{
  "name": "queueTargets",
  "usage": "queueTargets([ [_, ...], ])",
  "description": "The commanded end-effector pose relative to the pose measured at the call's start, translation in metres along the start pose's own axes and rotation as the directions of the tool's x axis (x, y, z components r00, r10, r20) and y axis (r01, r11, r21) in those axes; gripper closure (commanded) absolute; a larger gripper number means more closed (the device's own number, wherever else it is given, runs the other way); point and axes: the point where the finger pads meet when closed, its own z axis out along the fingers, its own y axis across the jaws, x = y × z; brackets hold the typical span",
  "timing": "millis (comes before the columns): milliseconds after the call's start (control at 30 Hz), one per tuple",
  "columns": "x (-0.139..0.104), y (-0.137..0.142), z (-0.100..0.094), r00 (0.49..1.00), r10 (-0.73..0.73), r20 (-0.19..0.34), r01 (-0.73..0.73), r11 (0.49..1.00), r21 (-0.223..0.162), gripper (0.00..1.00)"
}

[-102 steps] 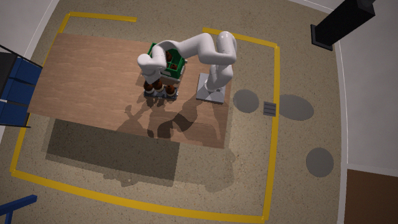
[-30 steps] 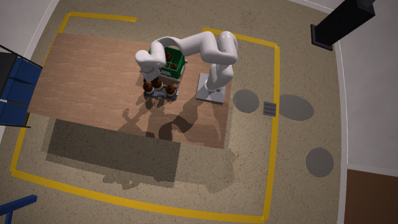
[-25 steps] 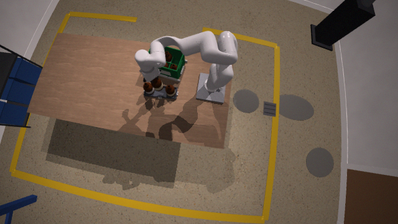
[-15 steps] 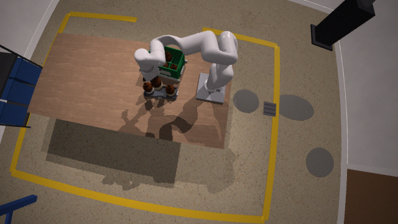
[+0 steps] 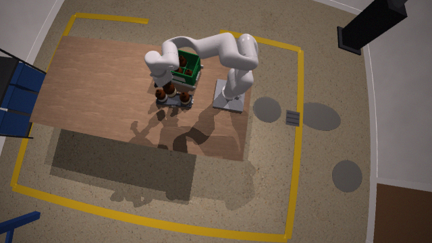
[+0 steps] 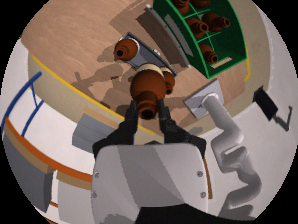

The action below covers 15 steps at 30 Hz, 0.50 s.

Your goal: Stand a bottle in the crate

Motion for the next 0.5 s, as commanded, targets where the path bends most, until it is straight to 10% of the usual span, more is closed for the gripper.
queueTargets([
  [0, 0.0004, -0.0008, -0.0051, 1.0, 0.0, -0.002, 0.0, 1.0, 0.004, 1.0],
  [467, 0.0003, -0.0008, -0.0084, 1.0, 0.0, -0.002, 0.0, 1.0, 0.004, 1.0],
])
